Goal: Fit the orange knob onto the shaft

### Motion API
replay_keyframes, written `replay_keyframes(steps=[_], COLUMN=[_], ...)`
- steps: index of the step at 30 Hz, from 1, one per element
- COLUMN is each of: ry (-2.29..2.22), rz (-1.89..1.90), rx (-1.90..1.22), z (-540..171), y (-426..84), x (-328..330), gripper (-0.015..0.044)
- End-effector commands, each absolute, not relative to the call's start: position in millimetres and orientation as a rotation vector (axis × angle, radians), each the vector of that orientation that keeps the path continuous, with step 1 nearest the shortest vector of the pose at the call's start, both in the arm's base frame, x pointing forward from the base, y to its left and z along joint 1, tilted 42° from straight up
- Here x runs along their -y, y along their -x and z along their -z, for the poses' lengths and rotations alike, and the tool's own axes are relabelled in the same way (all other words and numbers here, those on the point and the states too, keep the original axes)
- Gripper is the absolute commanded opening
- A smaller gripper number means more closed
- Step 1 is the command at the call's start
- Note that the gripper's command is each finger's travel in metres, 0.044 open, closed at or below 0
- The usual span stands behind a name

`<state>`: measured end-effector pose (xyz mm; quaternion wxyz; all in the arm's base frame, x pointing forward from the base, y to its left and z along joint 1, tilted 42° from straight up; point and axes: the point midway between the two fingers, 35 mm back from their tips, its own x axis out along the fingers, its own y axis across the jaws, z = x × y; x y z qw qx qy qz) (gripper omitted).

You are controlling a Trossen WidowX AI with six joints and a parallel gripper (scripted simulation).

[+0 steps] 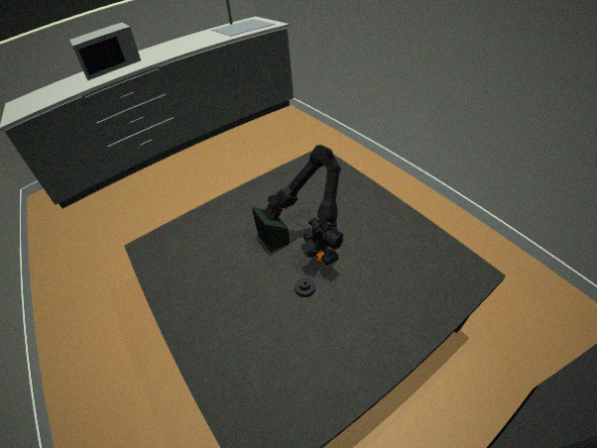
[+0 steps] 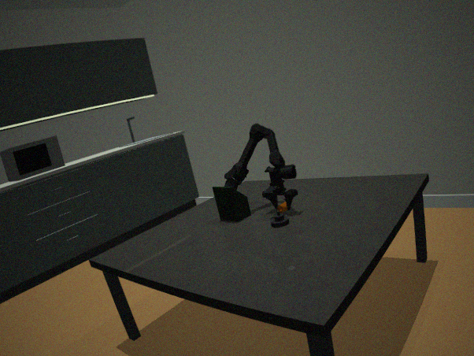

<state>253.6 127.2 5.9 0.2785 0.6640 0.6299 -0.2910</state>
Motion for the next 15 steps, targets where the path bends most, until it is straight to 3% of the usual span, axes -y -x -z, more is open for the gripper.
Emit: replay_keyframes(steps=[1, 3, 15], ry=[-1.782, -1.782, -1.782], rz=[0.790, 0.790, 0.790], rx=[-1.689, -1.689, -1.689], z=[-4.0, -4.0, -4.0], y=[-252.8, -252.8, -252.8], x=[-127.5, -127.5, -127.5], gripper=[0.0282, 0.0240, 0.0227])
